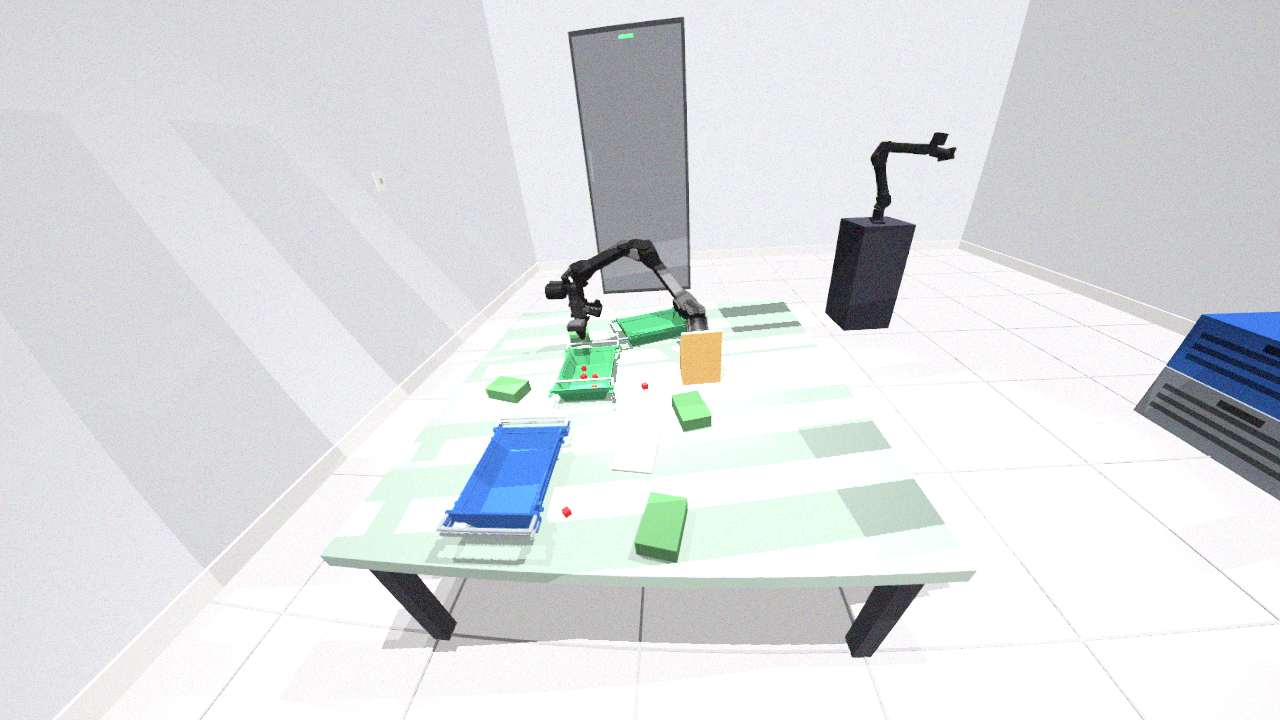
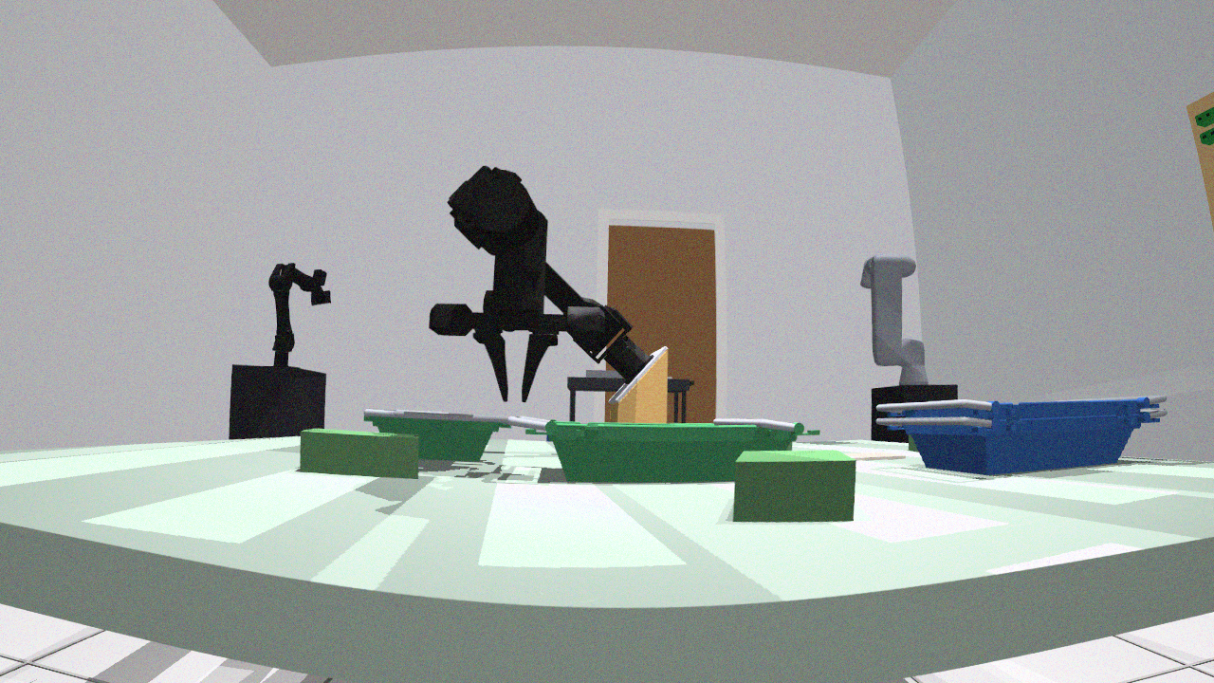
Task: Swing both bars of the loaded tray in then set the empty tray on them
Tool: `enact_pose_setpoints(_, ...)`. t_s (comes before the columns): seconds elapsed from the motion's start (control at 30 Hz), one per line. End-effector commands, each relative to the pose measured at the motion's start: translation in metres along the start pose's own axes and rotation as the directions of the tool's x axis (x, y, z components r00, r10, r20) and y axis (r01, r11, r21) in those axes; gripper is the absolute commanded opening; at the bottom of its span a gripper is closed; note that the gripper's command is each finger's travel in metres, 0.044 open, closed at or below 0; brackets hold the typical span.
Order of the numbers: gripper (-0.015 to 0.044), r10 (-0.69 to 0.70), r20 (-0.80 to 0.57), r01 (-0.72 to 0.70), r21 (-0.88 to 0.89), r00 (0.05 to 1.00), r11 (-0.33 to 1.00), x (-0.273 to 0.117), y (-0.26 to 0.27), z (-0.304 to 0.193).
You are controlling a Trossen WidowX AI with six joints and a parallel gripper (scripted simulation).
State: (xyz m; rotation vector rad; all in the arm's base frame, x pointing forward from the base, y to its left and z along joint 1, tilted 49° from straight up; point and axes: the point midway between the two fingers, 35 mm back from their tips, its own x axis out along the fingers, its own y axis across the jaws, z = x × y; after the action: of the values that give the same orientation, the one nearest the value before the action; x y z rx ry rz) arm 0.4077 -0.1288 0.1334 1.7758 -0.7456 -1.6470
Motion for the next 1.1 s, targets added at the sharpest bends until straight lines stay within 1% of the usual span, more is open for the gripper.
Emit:
enact_pose_setpoints(0.0, 0.0081, 0.001, 0.006, -0.001, -0.008, 1.0, 1.0, 0.021, -0.001, 0.002)
enact_pose_setpoints(0.17, 0.0081, 0.003, 0.006, -0.003, -0.008, 1.0, 1.0, 0.043, 0.0, 0.003)
enact_pose_setpoints(0.33, 0.0081, 0.003, 0.006, -0.003, -0.008, 1.0, 1.0, 0.044, 0.0, 0.003)
enact_pose_setpoints(0.63, 0.0081, 0.002, 0.006, -0.002, -0.008, 1.0, 1.0, 0.017, -0.017, 0.003)
enact_pose_setpoints(1.07, 0.0081, 0.0, 0.006, 0.0, -0.009, 1.0, 1.0, 0.009, -0.044, 0.003)
